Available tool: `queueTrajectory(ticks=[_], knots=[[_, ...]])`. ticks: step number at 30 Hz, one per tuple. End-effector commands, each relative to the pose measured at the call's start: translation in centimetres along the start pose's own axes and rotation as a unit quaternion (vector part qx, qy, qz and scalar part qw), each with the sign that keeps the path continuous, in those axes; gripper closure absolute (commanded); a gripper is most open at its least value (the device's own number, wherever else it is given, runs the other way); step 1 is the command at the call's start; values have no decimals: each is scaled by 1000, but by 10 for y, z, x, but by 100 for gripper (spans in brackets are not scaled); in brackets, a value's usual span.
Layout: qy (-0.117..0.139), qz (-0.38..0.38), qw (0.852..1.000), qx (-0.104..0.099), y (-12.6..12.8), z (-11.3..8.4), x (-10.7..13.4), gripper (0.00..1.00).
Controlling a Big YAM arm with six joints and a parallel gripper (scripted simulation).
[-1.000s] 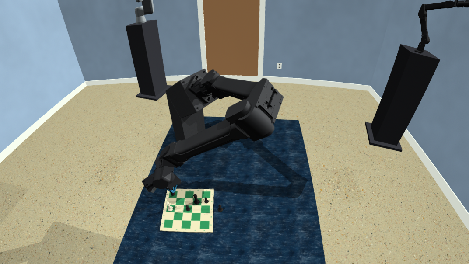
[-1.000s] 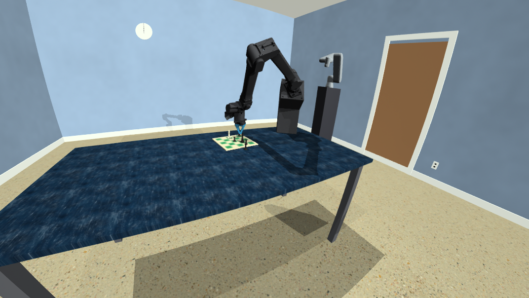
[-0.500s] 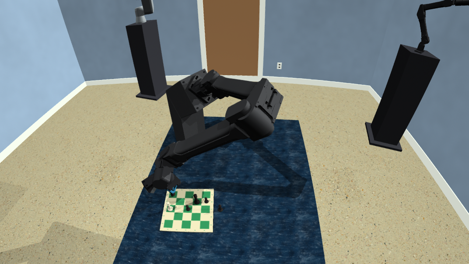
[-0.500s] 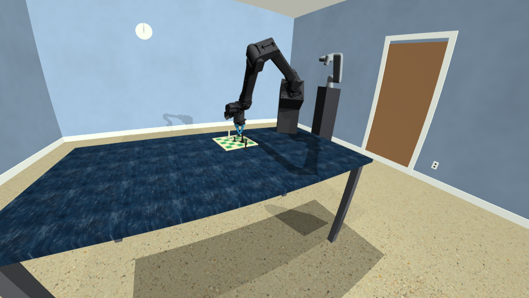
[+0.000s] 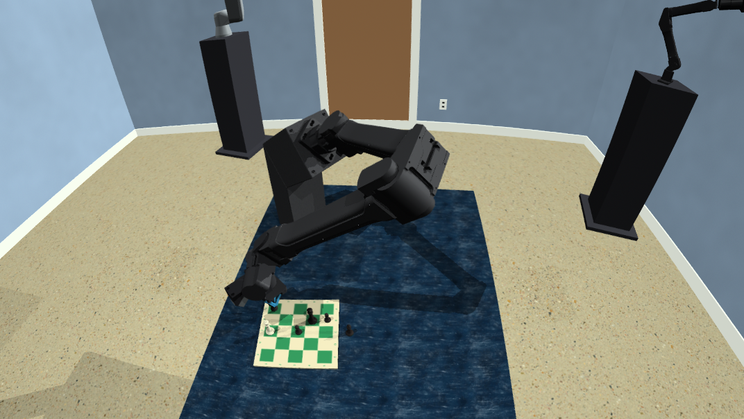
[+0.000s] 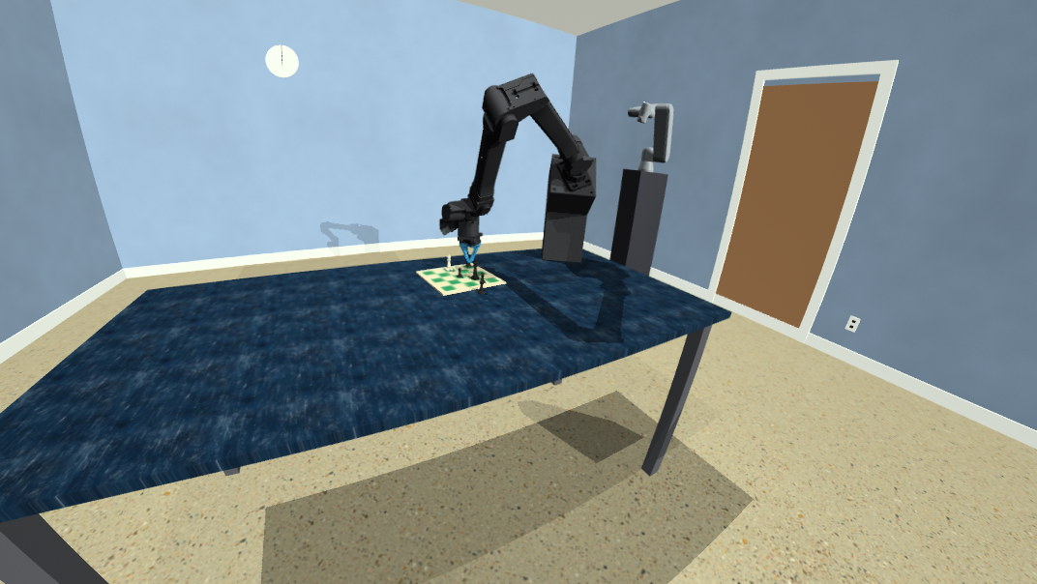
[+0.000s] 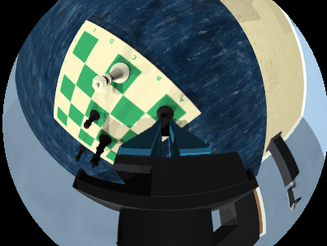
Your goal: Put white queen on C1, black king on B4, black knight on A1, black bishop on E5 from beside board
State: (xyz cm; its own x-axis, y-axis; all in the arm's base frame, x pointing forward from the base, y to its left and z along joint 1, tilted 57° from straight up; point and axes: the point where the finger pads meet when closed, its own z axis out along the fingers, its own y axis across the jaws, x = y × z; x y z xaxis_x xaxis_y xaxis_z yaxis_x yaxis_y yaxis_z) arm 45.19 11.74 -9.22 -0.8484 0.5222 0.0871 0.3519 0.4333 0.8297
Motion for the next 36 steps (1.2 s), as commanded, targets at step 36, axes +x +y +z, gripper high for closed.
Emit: queueTrajectory(ticks=[36], knots=[[-10, 23, 1000, 1, -12, -9, -4, 100]])
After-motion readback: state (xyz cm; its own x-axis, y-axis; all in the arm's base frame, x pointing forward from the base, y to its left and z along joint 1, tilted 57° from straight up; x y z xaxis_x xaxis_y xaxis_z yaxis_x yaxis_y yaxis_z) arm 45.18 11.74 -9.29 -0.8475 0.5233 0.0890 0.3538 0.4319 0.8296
